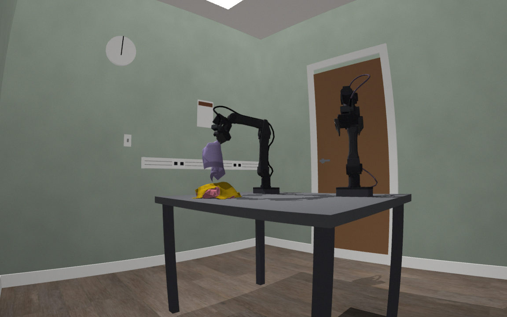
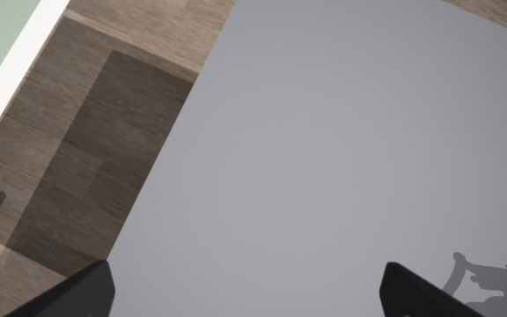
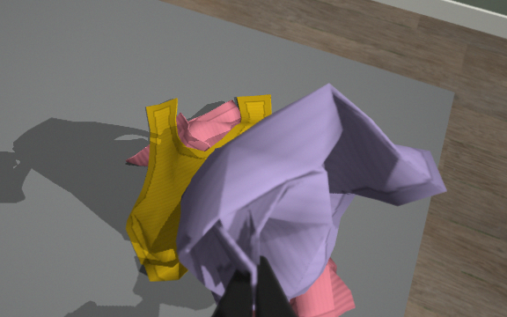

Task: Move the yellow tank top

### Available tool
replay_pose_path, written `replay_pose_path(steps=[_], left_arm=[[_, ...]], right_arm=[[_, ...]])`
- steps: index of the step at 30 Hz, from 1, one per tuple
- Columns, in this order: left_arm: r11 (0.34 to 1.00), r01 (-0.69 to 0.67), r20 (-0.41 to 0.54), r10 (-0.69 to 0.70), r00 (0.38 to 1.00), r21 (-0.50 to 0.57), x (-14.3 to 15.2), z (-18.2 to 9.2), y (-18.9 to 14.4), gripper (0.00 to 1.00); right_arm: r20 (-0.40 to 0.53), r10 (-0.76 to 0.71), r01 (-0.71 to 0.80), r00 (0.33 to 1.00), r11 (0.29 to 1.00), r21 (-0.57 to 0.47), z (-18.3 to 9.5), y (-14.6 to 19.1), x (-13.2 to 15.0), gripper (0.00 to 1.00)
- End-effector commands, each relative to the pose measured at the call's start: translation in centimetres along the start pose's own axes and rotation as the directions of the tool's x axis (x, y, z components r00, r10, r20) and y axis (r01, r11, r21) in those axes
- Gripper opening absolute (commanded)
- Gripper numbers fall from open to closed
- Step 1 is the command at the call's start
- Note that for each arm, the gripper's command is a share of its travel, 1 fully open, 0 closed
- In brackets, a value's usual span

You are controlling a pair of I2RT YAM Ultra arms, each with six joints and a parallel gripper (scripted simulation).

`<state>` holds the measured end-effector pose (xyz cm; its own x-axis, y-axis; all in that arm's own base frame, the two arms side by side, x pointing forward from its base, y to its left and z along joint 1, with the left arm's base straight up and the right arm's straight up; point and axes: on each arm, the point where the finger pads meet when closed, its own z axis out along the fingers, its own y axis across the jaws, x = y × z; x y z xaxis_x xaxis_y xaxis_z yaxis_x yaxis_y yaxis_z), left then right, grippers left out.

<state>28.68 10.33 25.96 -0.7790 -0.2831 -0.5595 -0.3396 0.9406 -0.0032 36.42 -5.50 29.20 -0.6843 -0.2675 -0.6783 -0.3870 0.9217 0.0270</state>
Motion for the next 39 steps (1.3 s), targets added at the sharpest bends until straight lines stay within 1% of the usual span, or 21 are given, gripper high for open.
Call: replay_pose_path(steps=[1,4,7,9,10,11,12,13,14,21,24,33,37,39], left_arm=[[1.0,-0.011,0.078,0.011,0.997,0.0,-1.7,-2.0,-0.1,0.92],[1.0,-0.011,0.078,0.011,0.997,0.0,-1.7,-2.0,-0.1,0.92],[1.0,-0.011,0.078,0.011,0.997,0.0,-1.7,-2.0,-0.1,0.92],[1.0,-0.011,0.078,0.011,0.997,0.0,-1.7,-2.0,-0.1,0.92],[1.0,-0.011,0.078,0.011,0.997,0.0,-1.7,-2.0,-0.1,0.92],[1.0,-0.011,0.078,0.011,0.997,0.0,-1.7,-2.0,-0.1,0.92],[1.0,-0.011,0.078,0.011,0.997,0.0,-1.7,-2.0,-0.1,0.92],[1.0,-0.011,0.078,0.011,0.997,0.0,-1.7,-2.0,-0.1,0.92],[1.0,-0.011,0.078,0.011,0.997,0.0,-1.7,-2.0,-0.1,0.92],[1.0,-0.011,0.078,0.011,0.997,0.0,-1.7,-2.0,-0.1,0.92],[1.0,-0.011,0.078,0.011,0.997,0.0,-1.7,-2.0,-0.1,0.92],[1.0,-0.011,0.078,0.011,0.997,0.0,-1.7,-2.0,-0.1,0.92],[1.0,-0.011,0.078,0.011,0.997,0.0,-1.7,-2.0,-0.1,0.92],[1.0,-0.011,0.078,0.011,0.997,0.0,-1.7,-2.0,-0.1,0.92]], right_arm=[[0.114,-0.053,0.052,0.992,0.999,0.014,-3.6,1.1,-2.5,0.0],[0.148,-0.063,0.061,0.987,0.998,0.018,-4.8,1.4,-3.1,0.0],[0.147,-0.057,0.056,0.988,0.998,0.01,-4.6,1.3,-3.0,0.0],[0.125,-0.033,0.034,0.992,0.999,-0.01,-3.5,0.6,-2.6,0.0],[0.124,-0.041,0.042,0.991,0.999,-0.006,-3.7,1.2,-2.3,0.0],[0.114,-0.032,0.033,0.993,0.999,-0.01,-3.4,1.1,-2.0,0.0],[0.085,-0.011,0.013,0.996,0.999,-0.03,-2.2,0.8,-1.4,0.0],[0.167,-0.075,0.07,0.983,0.997,0.035,-5.2,2.0,-3.8,0.0],[0.134,-0.048,0.045,0.99,0.999,0.031,-4.3,1.8,-2.7,0.0],[0.126,-0.018,0.011,0.992,0.999,0.052,-3.2,3.5,-3.5,0.0],[0.128,-0.018,0.011,0.992,0.999,0.053,-3.1,3.9,-3.6,0.0],[0.142,-0.013,0.006,0.99,0.999,0.049,-2.2,7.6,-4.6,0.0],[0.148,-0.021,0.014,0.989,0.999,0.045,-2.0,8.6,-4.8,0.0],[0.149,-0.03,0.024,0.988,0.999,0.043,-2.1,8.6,-4.8,0.0]])
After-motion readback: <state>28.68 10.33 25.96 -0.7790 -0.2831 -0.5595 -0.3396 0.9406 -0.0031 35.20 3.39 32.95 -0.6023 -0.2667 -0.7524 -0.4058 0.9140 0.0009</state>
